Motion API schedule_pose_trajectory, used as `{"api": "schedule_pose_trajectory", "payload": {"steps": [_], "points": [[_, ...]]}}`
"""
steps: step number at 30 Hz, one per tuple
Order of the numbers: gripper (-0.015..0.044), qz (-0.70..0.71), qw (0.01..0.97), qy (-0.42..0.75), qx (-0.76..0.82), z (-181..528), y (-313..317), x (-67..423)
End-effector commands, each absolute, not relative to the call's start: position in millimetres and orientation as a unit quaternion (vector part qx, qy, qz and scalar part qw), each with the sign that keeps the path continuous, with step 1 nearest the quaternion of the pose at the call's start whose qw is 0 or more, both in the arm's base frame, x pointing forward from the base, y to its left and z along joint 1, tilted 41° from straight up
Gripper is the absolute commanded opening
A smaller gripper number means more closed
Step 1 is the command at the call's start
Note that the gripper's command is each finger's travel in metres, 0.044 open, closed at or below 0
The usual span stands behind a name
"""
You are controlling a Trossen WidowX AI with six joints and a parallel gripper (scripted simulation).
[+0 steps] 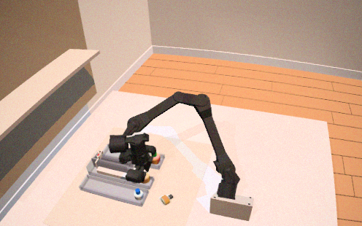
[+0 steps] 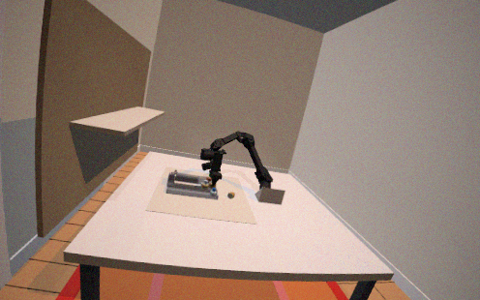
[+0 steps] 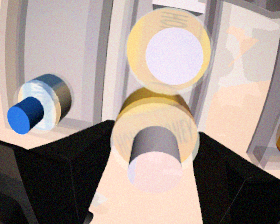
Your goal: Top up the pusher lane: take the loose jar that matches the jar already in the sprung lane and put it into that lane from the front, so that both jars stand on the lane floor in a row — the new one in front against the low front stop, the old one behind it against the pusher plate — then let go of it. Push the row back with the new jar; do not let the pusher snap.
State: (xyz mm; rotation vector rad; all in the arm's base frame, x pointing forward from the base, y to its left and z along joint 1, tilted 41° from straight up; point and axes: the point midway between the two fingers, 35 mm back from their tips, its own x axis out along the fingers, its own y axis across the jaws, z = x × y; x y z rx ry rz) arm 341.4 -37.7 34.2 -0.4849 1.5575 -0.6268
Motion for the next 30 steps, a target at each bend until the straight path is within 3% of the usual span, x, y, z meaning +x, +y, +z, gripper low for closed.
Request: {"api": "schedule_pose_trajectory", "payload": {"steps": [1, 30], "points": [[0.0, -0.283, 0.646, 0.676, -0.212, 33.4, -43.9, 345.3], [0.0, -0.283, 0.646, 0.676, -0.213, 26.6, -49.9, 344.5]]}}
